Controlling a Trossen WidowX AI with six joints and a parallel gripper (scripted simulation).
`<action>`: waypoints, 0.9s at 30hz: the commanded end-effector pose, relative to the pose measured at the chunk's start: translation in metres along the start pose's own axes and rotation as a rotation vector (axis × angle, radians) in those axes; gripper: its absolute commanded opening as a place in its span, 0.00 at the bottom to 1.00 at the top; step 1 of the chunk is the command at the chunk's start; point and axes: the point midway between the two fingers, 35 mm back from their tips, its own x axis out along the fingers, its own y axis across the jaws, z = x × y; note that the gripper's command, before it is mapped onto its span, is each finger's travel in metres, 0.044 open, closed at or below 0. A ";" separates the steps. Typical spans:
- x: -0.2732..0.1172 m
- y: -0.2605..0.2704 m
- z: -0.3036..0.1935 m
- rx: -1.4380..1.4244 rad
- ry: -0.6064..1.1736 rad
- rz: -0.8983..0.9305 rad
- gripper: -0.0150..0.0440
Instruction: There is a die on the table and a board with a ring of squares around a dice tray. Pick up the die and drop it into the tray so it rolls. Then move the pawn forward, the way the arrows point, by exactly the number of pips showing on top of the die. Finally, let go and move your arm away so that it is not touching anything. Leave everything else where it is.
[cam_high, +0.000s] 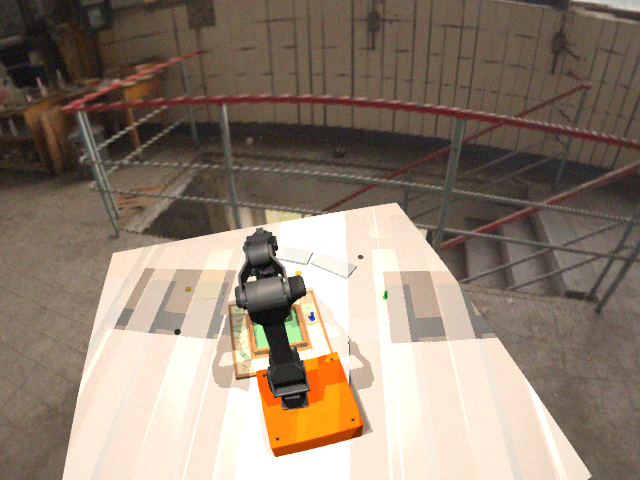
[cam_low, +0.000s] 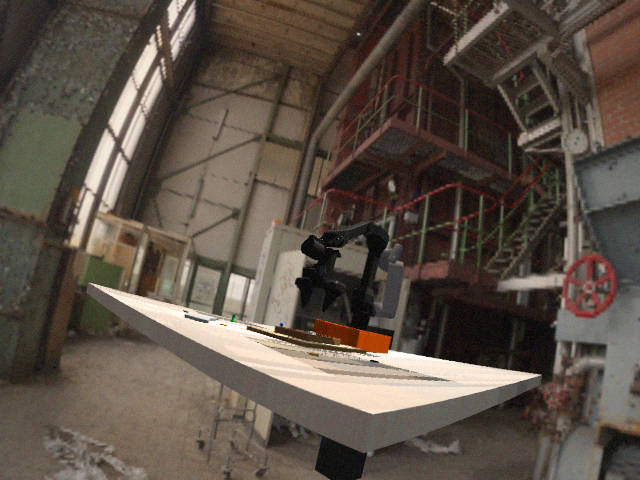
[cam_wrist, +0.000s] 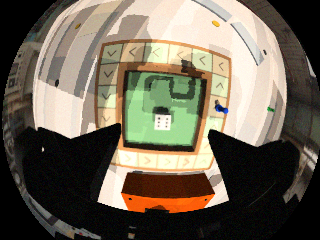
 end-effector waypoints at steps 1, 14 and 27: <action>0.005 0.000 0.001 -0.008 0.085 -0.005 1.00; 0.035 -0.112 0.019 -0.402 0.108 0.006 0.59; 0.037 -0.116 0.017 -0.411 0.110 0.007 0.59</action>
